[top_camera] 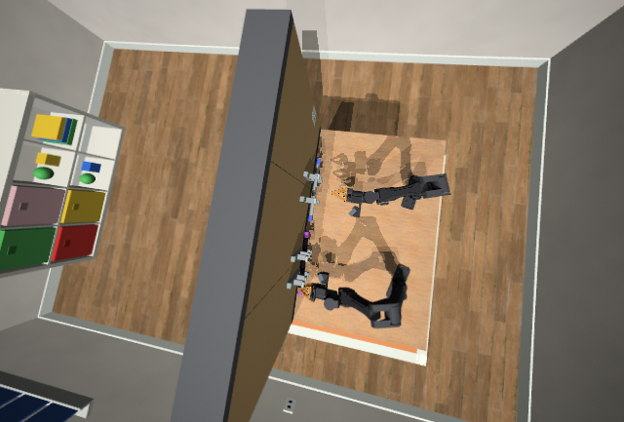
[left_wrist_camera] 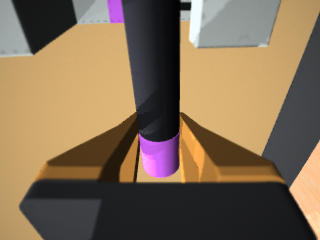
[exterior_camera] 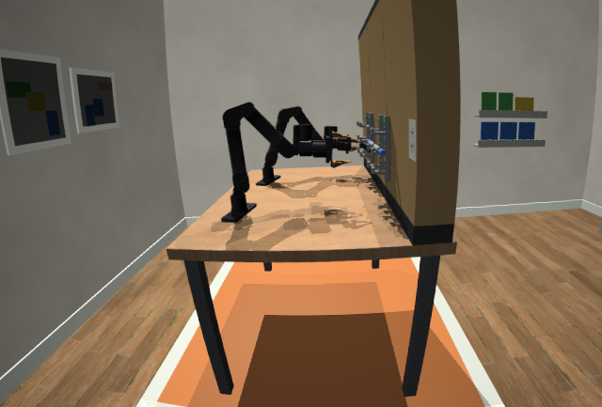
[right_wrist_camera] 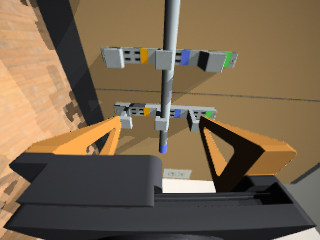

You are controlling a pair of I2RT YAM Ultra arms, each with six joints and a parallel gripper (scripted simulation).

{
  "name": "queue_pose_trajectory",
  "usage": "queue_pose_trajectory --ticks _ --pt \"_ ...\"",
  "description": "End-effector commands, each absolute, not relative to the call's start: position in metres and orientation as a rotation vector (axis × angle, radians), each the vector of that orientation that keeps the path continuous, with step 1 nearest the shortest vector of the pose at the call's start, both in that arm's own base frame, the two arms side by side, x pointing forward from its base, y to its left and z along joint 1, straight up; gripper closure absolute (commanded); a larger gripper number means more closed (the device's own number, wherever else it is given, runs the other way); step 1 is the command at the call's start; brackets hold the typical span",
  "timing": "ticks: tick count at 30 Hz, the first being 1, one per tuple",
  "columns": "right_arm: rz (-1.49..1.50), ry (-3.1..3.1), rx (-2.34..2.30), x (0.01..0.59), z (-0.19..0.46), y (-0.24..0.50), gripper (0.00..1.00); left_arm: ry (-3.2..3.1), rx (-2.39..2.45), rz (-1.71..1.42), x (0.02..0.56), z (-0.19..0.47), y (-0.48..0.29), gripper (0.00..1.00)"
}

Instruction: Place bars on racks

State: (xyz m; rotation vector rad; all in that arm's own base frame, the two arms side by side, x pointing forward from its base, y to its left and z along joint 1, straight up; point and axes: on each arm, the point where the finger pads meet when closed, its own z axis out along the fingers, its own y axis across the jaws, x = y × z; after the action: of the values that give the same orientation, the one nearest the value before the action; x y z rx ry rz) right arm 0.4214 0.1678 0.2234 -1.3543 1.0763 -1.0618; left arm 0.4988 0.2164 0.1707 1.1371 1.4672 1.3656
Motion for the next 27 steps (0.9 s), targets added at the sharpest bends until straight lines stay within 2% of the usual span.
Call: queue_pose_trajectory --ticks 1,27 --pt "-1.065 1.065 -1.295 0.418 0.241 0.162 0.00 1.400 1.073 1.401 0.504 0.195 0.214 1.00" --pt "-1.065 1.065 -1.295 0.418 0.241 0.162 0.00 1.400 1.073 1.401 0.504 0.185 0.214 1.00"
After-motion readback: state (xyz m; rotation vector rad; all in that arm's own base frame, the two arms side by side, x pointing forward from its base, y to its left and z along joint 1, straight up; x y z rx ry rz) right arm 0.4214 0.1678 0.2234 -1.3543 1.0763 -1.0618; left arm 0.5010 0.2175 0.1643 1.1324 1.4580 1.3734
